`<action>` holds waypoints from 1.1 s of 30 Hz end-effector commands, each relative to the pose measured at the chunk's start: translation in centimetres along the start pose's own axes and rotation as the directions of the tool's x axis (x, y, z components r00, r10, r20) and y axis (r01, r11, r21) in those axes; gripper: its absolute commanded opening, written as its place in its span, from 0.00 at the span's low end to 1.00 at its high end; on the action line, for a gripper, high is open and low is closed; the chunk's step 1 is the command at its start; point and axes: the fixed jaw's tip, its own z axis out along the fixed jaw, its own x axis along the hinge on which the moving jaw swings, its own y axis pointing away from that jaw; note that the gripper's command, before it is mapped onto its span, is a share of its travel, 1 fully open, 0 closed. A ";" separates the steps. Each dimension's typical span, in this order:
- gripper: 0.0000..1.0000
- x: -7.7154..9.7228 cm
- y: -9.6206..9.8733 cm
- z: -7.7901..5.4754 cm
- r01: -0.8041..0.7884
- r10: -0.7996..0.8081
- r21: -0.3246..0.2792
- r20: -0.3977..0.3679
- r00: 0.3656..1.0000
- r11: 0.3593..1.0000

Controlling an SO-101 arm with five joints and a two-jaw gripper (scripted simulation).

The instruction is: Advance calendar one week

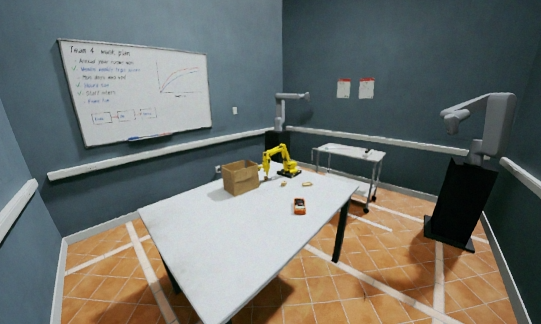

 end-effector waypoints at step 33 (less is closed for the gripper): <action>0.35 -0.3 -0.2 3.3 -0.020 0.020 -0.001 0.002 1.000 1.000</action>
